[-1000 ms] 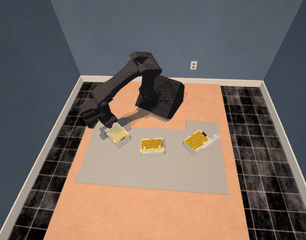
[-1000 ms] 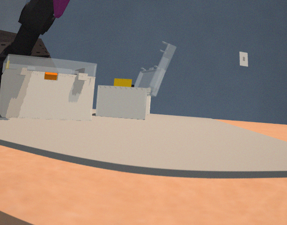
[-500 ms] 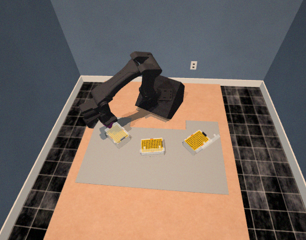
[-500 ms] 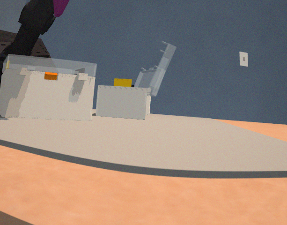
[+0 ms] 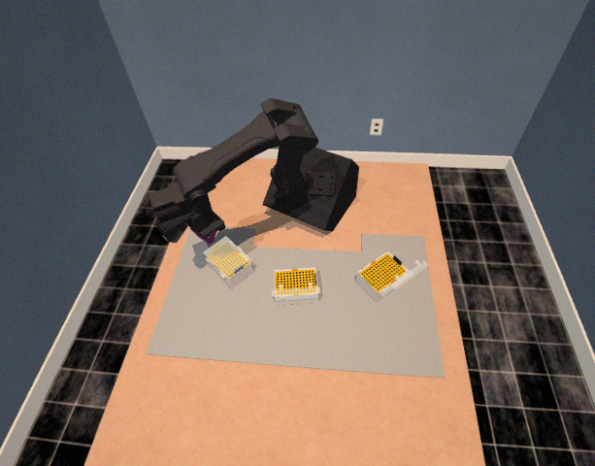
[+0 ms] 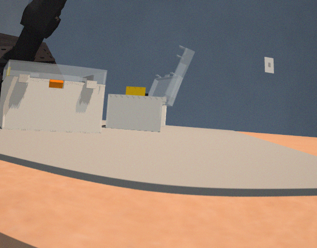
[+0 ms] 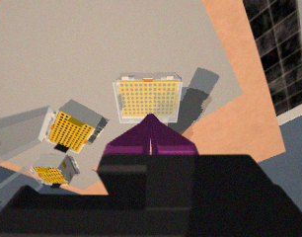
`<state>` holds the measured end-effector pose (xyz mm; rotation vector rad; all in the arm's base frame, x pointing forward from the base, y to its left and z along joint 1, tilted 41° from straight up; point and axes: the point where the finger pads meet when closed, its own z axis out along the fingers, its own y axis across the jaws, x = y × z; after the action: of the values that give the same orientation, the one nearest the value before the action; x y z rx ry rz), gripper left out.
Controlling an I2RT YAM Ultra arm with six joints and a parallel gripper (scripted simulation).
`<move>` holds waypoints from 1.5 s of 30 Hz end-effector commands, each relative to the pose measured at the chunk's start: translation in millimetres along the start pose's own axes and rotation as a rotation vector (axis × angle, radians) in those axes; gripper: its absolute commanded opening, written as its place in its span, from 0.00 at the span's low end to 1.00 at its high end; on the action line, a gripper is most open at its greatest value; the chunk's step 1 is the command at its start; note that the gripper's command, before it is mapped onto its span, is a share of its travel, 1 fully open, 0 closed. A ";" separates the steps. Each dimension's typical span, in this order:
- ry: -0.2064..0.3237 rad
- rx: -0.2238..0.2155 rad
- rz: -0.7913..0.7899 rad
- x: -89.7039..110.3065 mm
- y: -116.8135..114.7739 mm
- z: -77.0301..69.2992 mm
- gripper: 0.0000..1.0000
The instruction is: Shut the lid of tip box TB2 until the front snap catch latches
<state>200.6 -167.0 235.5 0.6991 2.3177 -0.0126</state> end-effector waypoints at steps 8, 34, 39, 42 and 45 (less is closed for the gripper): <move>0.003 -0.010 -0.008 2.2 3.6 -20.0 0.00; 0.003 -0.010 -0.008 2.1 3.4 -28.9 0.00; 0.003 -0.010 -0.008 2.1 3.5 -28.9 0.00; 0.003 -0.010 -0.008 2.1 3.5 -28.9 0.00; 0.003 -0.010 -0.008 2.1 3.5 -28.9 0.00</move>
<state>183.0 -158.0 253.4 0.6919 2.3292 0.0009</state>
